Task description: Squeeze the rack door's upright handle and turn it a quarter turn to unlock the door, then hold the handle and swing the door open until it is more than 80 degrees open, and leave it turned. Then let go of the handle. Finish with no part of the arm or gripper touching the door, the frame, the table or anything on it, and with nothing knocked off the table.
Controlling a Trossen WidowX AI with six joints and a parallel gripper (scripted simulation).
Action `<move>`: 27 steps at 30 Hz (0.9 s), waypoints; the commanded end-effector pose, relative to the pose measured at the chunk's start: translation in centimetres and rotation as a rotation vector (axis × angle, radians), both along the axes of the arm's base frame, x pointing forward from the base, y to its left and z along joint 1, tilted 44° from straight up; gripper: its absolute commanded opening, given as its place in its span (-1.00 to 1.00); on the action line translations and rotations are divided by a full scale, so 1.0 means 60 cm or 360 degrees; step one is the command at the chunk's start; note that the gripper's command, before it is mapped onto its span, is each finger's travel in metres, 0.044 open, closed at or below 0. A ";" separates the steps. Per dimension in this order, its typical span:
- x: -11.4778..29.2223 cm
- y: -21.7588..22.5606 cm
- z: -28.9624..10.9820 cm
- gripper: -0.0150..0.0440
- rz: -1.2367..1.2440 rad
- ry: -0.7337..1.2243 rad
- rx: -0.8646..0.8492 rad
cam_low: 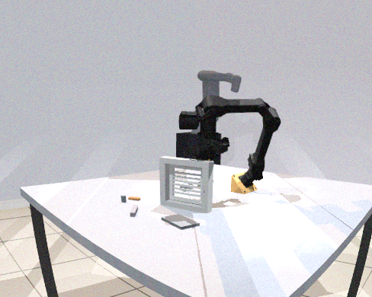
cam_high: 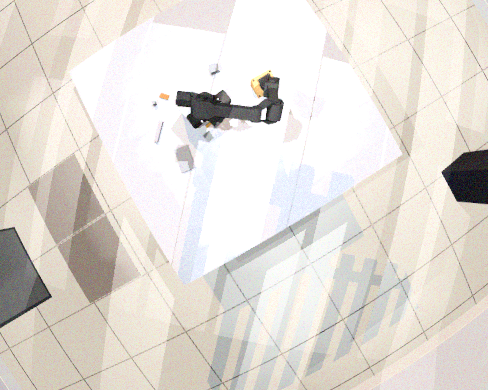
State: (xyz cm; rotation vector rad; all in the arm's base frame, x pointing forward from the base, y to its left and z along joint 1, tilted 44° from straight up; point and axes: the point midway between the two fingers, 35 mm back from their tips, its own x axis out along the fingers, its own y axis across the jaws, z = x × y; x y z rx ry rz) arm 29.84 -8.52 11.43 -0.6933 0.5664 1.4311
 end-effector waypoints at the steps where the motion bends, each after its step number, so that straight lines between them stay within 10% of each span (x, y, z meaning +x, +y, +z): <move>1: 0.000 0.000 -0.001 -0.40 0.0198 -0.0186 -0.0023; 27: 0.000 0.000 -0.001 -0.40 0.0508 -0.0481 -0.0053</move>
